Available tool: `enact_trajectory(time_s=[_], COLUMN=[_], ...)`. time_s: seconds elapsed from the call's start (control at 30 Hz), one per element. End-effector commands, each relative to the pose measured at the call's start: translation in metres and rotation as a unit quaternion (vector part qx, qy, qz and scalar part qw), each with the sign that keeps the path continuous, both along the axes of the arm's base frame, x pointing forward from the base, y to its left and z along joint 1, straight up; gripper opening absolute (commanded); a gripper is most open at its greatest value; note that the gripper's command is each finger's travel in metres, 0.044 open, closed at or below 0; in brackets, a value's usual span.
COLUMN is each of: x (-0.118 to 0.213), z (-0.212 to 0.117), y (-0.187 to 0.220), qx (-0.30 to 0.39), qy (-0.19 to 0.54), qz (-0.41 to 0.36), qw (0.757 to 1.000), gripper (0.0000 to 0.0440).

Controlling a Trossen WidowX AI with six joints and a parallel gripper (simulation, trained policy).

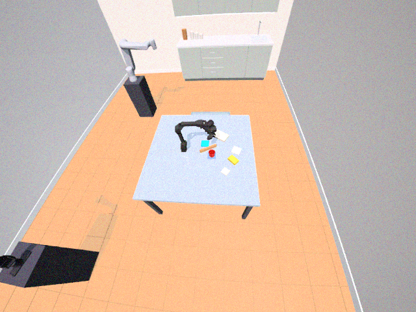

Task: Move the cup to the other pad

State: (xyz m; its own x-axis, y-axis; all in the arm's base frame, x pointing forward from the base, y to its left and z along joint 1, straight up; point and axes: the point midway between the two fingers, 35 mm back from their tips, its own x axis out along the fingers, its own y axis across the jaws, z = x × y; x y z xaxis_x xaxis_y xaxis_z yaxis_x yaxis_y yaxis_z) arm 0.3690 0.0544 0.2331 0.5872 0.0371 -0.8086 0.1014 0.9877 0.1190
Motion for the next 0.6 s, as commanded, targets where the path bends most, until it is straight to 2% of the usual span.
enact_trajectory(time_s=[0.0, 0.57], x=[0.0, -0.005], z=[-0.002, -0.035], y=[-0.002, -0.024], qx=[-0.008, -0.059], qy=[0.019, 0.153], qz=[0.001, 0.022], qw=[1.0, 0.986], gripper=[0.0114, 0.01])
